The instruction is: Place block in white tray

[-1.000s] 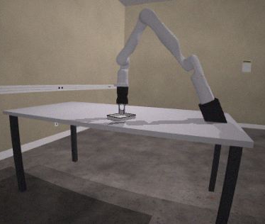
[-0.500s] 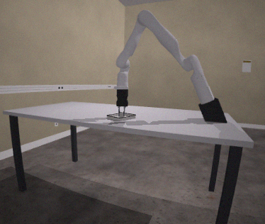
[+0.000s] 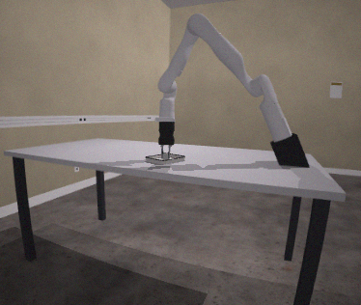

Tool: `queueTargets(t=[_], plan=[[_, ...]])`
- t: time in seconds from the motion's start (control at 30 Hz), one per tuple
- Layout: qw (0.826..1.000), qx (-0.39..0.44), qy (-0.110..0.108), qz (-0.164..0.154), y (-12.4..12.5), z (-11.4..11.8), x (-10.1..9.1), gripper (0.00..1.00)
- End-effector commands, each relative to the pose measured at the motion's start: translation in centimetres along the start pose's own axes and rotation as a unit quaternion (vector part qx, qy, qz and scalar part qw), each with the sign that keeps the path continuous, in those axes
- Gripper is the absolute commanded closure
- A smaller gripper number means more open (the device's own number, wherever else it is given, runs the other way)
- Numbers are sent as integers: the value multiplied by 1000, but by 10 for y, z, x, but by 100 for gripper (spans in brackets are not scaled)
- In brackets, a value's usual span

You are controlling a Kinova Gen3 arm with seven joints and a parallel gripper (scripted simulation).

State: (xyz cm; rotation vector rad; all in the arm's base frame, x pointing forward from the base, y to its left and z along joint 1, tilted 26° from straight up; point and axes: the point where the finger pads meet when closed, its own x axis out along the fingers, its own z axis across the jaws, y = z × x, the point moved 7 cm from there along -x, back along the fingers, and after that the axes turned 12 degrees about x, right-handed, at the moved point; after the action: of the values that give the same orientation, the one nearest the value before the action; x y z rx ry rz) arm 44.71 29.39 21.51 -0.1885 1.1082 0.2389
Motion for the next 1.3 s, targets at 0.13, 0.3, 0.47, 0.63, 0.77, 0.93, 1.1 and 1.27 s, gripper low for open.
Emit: queueTargets(t=[0.13, 0.3, 0.47, 0.63, 0.77, 0.93, 1.1, 1.27], plan=[[1000, 0, -1, 0, 0, 0, 0, 100], [1000, 0, -1, 0, 0, 0, 1, 100], [1000, 0, -1, 0, 0, 0, 1, 100], [1000, 0, -1, 0, 0, 0, 2, 100], [1000, 0, -1, 0, 0, 0, 2, 100], [1000, 0, -1, 0, 0, 0, 2, 100], [1000, 0, -1, 0, 0, 0, 2, 14], [1000, 0, -1, 0, 0, 0, 2, 14]])
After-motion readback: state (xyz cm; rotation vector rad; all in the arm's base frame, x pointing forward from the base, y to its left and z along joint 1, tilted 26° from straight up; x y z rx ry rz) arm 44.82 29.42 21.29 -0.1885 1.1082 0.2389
